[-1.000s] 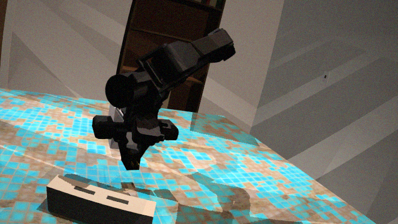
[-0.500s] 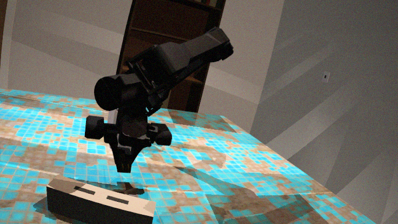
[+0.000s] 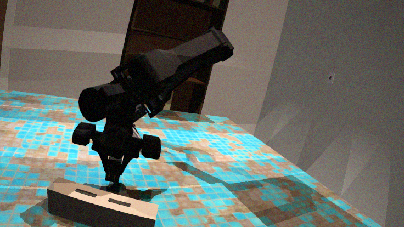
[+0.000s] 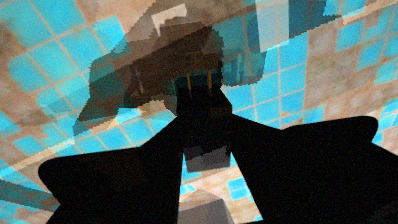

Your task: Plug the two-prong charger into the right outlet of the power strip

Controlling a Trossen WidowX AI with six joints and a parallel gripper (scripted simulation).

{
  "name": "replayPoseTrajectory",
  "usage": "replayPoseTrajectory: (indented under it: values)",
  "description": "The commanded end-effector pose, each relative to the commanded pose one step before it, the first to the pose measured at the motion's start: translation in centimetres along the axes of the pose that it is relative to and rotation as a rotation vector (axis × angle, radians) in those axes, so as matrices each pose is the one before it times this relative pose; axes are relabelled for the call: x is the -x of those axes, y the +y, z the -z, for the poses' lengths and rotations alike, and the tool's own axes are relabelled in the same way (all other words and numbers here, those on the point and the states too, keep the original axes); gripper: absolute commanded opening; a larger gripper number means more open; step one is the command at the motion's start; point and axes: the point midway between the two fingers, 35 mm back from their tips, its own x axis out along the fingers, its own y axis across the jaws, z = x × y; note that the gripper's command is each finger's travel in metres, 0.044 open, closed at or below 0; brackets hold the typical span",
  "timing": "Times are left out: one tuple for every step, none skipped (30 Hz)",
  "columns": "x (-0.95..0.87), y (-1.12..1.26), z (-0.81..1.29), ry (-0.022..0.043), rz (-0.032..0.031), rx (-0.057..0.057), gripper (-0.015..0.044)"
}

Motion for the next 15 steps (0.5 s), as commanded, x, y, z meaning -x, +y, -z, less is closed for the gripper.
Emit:
replayPoseTrajectory:
  values:
    - [-0.588, -0.593, -0.164, 0.00114, -0.00806, -0.0544, 0.0000]
    - [-0.137, -0.155, -0.050, 0.00004, -0.00089, -0.0146, 0.0000]
    - [-0.137, -0.155, -0.050, 0.00005, -0.00089, -0.0146, 0.0000]
    - [-0.138, -0.154, -0.051, 0.00006, -0.00089, -0.0146, 0.0000]
    - [0.000, -0.004, -0.018, -0.00001, -0.00001, -0.0002, 0.0000]
    - [0.001, -0.008, -0.035, -0.00001, -0.00002, -0.0004, 0.0000]
    - [0.001, -0.011, -0.053, -0.00002, -0.00003, -0.0006, 0.0000]
    - [0.002, -0.015, -0.069, -0.00003, -0.00004, -0.0008, 0.0000]
    - [0.002, -0.018, -0.086, -0.00003, -0.00005, -0.0010, 0.0000]
    - [0.002, -0.021, -0.100, -0.00004, -0.00006, -0.0012, 0.0000]
    - [0.002, -0.022, -0.106, -0.00004, -0.00007, -0.0012, 0.0000]
    - [0.002, -0.022, -0.107, -0.00004, -0.00007, -0.0012, 0.0000]
    - [0.001, -0.022, -0.107, -0.00004, -0.00007, -0.0012, 0.0000]
    - [0.001, -0.022, -0.106, -0.00004, -0.00007, -0.0012, 0.0000]
    - [0.000, -0.022, -0.106, -0.00004, -0.00007, -0.0012, 0.0000]
